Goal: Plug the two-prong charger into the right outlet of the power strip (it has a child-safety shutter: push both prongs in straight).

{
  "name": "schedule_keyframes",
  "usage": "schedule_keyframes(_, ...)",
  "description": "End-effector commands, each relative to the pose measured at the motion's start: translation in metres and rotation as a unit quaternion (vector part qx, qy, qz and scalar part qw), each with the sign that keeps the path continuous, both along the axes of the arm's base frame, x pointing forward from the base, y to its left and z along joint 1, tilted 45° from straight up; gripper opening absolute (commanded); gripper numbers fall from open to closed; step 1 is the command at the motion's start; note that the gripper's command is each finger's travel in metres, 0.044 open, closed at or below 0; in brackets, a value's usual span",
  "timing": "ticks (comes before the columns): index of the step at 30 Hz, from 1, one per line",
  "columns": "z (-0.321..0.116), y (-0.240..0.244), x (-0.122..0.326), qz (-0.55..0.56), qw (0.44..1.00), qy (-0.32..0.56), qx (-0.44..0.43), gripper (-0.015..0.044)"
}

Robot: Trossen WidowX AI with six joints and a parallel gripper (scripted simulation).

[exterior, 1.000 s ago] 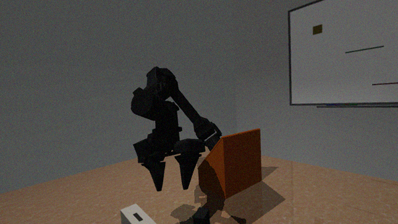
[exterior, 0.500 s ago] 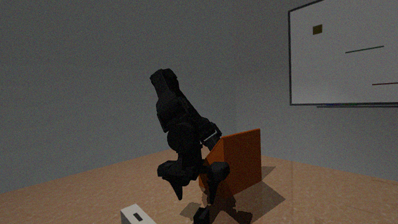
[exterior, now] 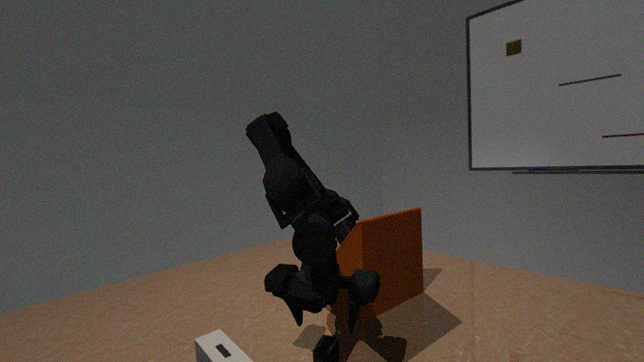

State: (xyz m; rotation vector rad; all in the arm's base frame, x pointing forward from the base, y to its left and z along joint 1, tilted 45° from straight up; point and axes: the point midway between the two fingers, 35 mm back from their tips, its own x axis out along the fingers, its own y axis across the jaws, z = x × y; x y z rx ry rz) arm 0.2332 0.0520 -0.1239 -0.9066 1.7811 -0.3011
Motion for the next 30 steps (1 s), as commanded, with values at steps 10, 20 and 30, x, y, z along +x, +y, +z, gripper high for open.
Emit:
schedule_keyframes(10, -0.013, -0.014, -0.004, 0.004, 1.0, 0.004, -0.004, 0.044)
schedule_keyframes(20, -0.025, -0.026, -0.005, 0.004, 1.0, 0.004, -0.004, 0.044)
schedule_keyframes(30, -0.036, -0.037, -0.006, 0.004, 1.0, 0.004, -0.005, 0.044)
